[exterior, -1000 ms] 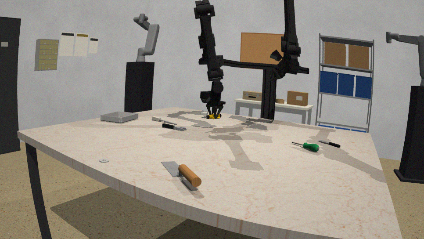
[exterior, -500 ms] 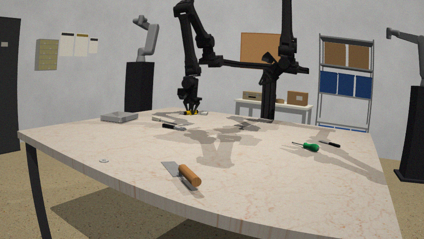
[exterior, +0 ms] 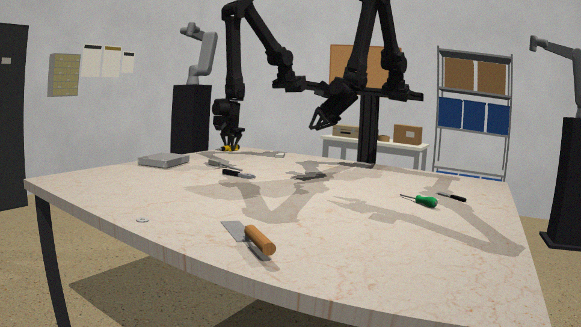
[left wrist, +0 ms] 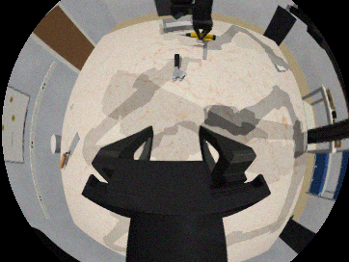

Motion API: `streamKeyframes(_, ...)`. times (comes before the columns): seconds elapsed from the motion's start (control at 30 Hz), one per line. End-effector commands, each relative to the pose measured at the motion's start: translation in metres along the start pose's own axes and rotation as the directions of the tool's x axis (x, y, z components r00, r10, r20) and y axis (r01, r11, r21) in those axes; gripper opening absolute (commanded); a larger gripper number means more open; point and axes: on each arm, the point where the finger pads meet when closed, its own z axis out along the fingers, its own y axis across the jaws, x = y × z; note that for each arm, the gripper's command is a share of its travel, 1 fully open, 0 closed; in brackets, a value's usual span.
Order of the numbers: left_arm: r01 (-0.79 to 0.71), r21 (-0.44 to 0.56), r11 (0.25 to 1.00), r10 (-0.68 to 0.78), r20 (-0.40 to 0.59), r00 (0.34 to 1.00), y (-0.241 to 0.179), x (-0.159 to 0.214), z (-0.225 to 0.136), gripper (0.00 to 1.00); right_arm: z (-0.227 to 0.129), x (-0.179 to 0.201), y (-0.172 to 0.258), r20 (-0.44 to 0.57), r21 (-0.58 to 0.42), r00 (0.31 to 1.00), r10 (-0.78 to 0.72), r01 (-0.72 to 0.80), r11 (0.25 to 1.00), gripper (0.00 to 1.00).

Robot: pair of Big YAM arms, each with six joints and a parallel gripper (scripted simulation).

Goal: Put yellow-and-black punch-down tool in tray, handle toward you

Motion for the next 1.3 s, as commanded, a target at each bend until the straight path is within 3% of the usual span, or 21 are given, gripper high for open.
streamKeyframes(0.0,0.065,-0.102,0.993,-0.06,0.044,0.997,0.041,-0.045,0.083,0.65,-0.014,-0.033,-0.063,0.01,-0.018,0.989,-0.145,0.145,0.989,0.25)
streamKeyframes(0.1,0.066,-0.112,0.992,-0.06,0.053,0.997,0.043,-0.054,0.094,0.65,-0.015,-0.037,-0.075,0.01,-0.018,0.988,-0.152,0.152,0.988,0.25)
streamKeyframes(0.17,0.077,-0.148,0.986,-0.063,0.097,0.993,0.049,-0.093,0.135,0.65,-0.016,-0.045,-0.1,0.011,-0.017,0.986,-0.166,0.167,0.986,0.25)
streamKeyframes(0.4,0.117,-0.196,0.974,-0.079,0.195,0.978,0.041,-0.164,0.197,0.65,-0.009,-0.057,-0.182,-0.013,-0.038,0.977,-0.212,0.212,0.977,0.25)
streamKeyframes(0.6,0.176,-0.219,0.96,-0.103,0.308,0.946,0.017,-0.234,0.247,0.65,-0.012,-0.076,-0.244,-0.007,-0.036,0.971,-0.238,0.237,0.971,0.25)
streamKeyframes(0.67,0.176,-0.219,0.96,-0.103,0.308,0.946,0.017,-0.234,0.247,0.65,-0.012,-0.076,-0.244,-0.007,-0.036,0.971,-0.238,0.237,0.971,0.25)
streamKeyframes(0.7,0.207,-0.224,0.952,-0.114,0.367,0.923,0.003,-0.268,0.266,0.65,-0.012,-0.079,-0.253,-0.007,-0.036,0.97,-0.241,0.241,0.97,0.25)
streamKeyframes(0.83,0.252,-0.213,0.944,-0.137,0.441,0.887,-0.028,-0.31,0.29,0.65,-0.01,-0.09,-0.291,-0.002,-0.032,0.968,-0.249,0.249,0.968,0.25)
streamKeyframes(1.13,0.327,-0.18,0.928,-0.157,0.607,0.779,-0.11,-0.402,0.326,0.65,0.015,-0.103,-0.316,0.009,-0.024,0.972,-0.234,0.234,0.972,0.25)
streamKeyframes(1.27,0.329,-0.181,0.927,-0.156,0.614,0.774,-0.111,-0.407,0.326,0.65,0.022,-0.109,-0.309,0.01,-0.028,0.969,-0.247,0.247,0.969,0.25)
